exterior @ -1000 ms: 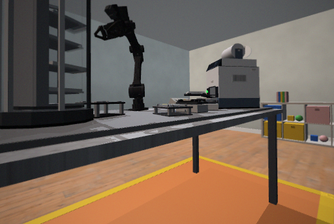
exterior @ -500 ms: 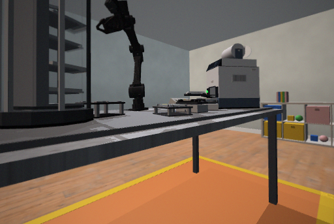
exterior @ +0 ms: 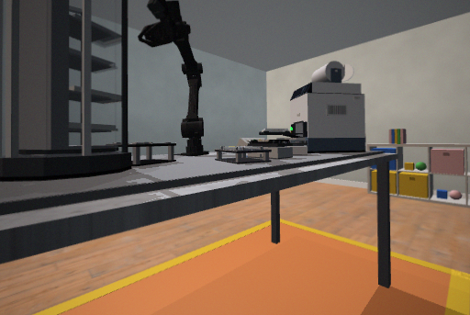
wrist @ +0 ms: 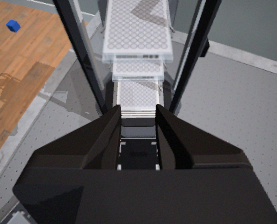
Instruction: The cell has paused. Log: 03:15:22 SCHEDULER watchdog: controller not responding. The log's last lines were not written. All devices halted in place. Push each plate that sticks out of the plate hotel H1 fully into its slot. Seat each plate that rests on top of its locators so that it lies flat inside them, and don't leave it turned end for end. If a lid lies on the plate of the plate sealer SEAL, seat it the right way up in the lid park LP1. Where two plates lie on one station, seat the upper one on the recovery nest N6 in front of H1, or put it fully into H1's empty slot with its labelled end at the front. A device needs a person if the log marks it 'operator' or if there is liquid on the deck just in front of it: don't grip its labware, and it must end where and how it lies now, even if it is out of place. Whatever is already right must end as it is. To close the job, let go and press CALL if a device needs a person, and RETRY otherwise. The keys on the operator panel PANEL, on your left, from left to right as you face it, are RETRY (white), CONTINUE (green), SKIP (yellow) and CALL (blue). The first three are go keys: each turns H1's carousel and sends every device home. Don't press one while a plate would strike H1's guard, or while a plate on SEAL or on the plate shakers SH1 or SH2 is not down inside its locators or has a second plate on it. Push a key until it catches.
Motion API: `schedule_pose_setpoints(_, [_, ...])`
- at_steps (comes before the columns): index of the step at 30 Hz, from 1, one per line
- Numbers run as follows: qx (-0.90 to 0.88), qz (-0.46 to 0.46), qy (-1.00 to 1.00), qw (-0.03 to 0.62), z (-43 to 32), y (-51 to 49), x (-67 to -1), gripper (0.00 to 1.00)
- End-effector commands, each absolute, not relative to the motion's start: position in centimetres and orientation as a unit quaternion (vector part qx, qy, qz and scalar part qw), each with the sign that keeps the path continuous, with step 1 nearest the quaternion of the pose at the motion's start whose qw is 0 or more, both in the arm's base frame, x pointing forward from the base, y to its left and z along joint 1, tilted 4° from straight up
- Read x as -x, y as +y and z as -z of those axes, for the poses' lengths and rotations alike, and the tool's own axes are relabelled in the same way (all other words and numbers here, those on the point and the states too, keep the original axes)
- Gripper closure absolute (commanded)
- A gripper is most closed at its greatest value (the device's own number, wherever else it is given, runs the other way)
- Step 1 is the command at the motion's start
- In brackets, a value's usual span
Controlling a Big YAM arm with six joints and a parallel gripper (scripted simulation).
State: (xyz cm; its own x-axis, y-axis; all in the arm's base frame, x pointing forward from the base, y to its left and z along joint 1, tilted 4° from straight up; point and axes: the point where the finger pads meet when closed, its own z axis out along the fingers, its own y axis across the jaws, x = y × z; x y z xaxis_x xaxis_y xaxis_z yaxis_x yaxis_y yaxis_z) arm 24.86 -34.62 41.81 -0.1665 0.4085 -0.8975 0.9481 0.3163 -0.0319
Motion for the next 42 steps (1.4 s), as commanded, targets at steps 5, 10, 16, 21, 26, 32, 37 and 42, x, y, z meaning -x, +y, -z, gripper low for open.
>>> schedule_pose_setpoints(5, [-0.491,0.317,0.693,0.422,-41.5,-34.6,-25.3,0.84])
schedule_pose_setpoints(10, [-0.491,0.317,0.693,0.422,-41.5,-34.6,-25.3,0.90])
schedule_pose_setpoints(16, [-0.491,0.317,0.693,0.422,-41.5,-34.6,-25.3,1.00])
schedule_pose_setpoints(21, [-0.489,0.324,0.692,0.421,-39.7,-36.9,-25.4,1.00])
schedule_pose_setpoints(26, [-0.489,0.324,0.692,0.421,-38.6,-37.9,-25.7,1.00])
schedule_pose_setpoints(32, [-0.489,0.324,0.692,0.421,-36.8,-39.4,-26.1,1.00])
schedule_pose_setpoints(37, [-0.487,0.328,0.682,0.436,-39.0,-40.0,-26.4,1.00])
schedule_pose_setpoints(42, [-0.485,0.331,0.674,0.449,-40.8,-40.7,-26.8,1.00])
